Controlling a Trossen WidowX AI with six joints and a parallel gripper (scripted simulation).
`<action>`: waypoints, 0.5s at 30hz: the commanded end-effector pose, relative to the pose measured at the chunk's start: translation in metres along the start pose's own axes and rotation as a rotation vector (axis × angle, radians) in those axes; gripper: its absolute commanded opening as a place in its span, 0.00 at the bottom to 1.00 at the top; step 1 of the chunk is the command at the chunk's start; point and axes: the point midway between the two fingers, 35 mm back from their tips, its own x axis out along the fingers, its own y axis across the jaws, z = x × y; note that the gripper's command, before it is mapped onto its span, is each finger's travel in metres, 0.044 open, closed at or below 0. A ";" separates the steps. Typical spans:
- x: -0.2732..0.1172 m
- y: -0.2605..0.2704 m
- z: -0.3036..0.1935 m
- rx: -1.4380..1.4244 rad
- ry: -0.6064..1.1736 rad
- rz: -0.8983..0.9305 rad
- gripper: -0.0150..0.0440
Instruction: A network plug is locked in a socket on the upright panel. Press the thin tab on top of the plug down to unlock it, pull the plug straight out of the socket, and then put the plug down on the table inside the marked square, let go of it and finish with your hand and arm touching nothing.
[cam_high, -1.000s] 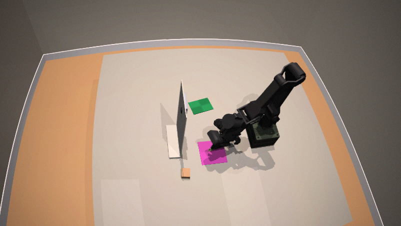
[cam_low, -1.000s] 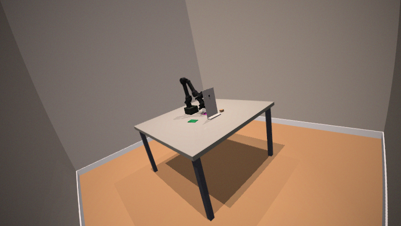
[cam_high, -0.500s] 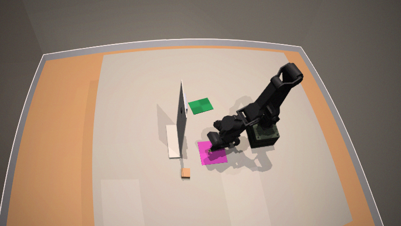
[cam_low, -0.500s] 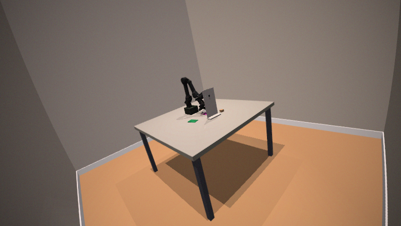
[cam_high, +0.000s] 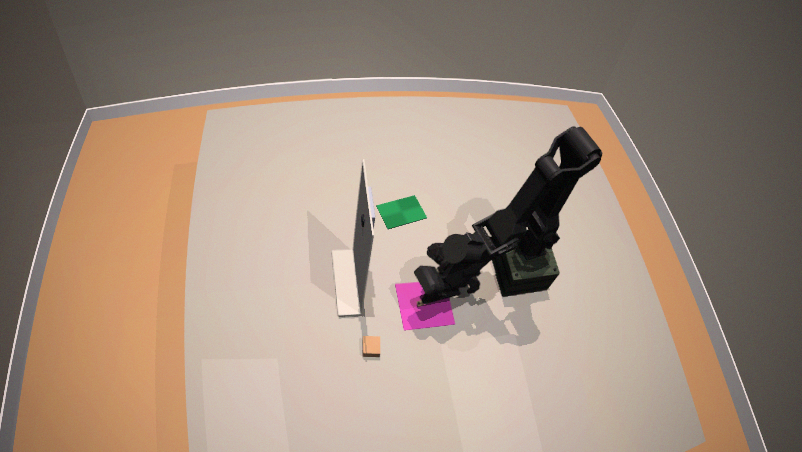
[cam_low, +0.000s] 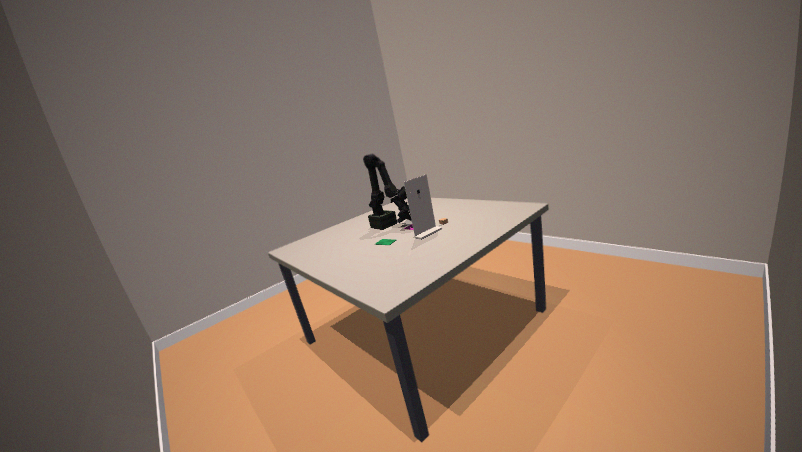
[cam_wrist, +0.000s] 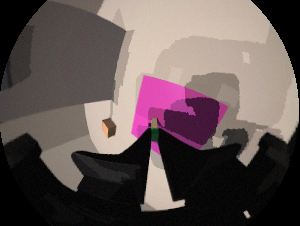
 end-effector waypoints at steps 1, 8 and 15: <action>0.001 -0.001 0.000 0.000 -0.004 -0.002 0.25; 0.004 -0.002 0.000 0.000 -0.004 -0.002 0.25; 0.003 -0.001 -0.001 -0.003 0.000 -0.001 0.30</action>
